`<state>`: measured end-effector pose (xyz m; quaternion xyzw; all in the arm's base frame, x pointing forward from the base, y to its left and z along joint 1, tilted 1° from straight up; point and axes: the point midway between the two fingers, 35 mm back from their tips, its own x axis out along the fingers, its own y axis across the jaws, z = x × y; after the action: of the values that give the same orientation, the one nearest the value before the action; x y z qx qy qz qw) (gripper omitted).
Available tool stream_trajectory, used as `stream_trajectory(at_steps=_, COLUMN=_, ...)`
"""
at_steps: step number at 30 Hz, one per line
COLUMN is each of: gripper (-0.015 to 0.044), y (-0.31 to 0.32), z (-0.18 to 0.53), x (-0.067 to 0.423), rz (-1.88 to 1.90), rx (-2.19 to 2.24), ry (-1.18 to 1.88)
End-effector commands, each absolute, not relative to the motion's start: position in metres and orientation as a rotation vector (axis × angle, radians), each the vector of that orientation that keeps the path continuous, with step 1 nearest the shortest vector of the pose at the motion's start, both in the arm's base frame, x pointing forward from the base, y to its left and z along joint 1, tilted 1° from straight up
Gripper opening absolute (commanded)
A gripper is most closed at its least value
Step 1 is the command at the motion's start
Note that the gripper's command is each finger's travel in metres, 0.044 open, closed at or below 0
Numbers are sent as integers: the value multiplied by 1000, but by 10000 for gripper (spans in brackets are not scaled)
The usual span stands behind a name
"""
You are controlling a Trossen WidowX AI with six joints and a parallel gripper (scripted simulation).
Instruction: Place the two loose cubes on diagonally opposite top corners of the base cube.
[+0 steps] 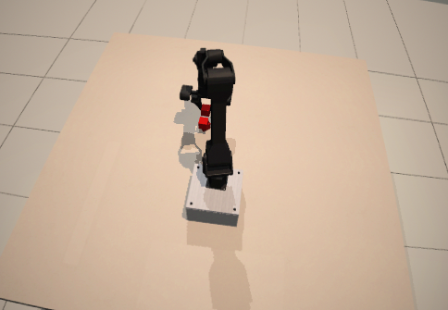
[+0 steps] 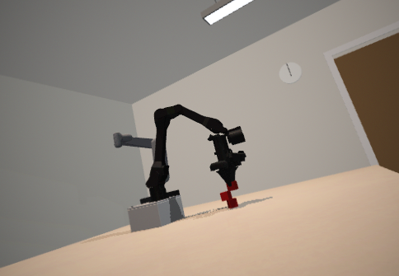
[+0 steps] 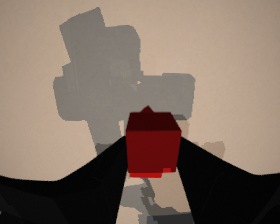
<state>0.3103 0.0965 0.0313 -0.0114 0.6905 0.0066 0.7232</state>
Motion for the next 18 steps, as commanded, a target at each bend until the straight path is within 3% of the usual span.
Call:
stream_trajectory(at_steps=1, gripper=105, y=96, z=23, x=311, rz=15, rx=-30, ry=1527)
stream_trajectory(at_steps=18, gripper=105, y=96, z=3, x=312, rz=13, rx=-27, ry=1527)
